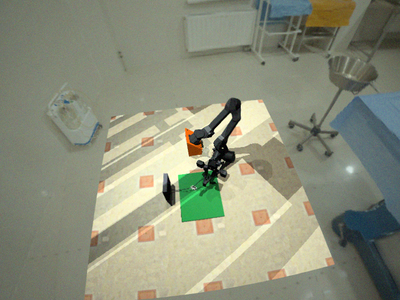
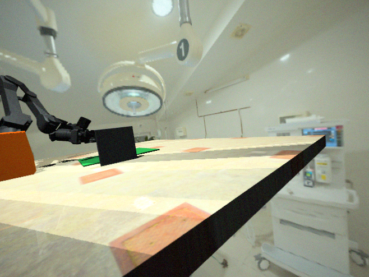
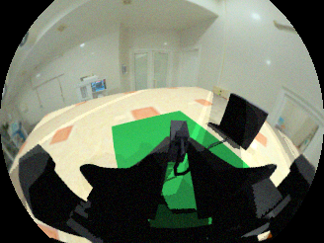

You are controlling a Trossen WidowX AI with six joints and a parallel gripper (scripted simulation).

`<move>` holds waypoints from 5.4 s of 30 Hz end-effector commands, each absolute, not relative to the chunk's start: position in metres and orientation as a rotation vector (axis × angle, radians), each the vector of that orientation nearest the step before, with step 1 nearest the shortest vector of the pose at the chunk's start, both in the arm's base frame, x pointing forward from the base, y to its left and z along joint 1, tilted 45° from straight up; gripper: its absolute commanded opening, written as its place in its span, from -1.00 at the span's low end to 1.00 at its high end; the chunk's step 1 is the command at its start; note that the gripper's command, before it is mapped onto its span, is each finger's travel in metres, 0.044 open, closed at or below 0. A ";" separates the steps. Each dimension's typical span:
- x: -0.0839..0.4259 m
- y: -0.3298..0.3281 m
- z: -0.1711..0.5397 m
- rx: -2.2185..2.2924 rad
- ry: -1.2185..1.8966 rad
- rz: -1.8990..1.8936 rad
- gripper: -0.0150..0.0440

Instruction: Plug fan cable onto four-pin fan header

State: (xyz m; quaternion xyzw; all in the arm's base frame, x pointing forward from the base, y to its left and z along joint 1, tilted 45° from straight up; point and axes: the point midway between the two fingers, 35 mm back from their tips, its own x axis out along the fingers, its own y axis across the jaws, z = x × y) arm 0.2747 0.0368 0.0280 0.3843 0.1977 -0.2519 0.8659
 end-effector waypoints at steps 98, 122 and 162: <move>0.275 0.076 -0.013 0.803 0.418 -0.530 -0.49; 0.275 0.076 -0.013 0.804 0.417 -0.531 -0.02; 0.234 0.085 0.034 0.810 0.430 -0.540 -0.02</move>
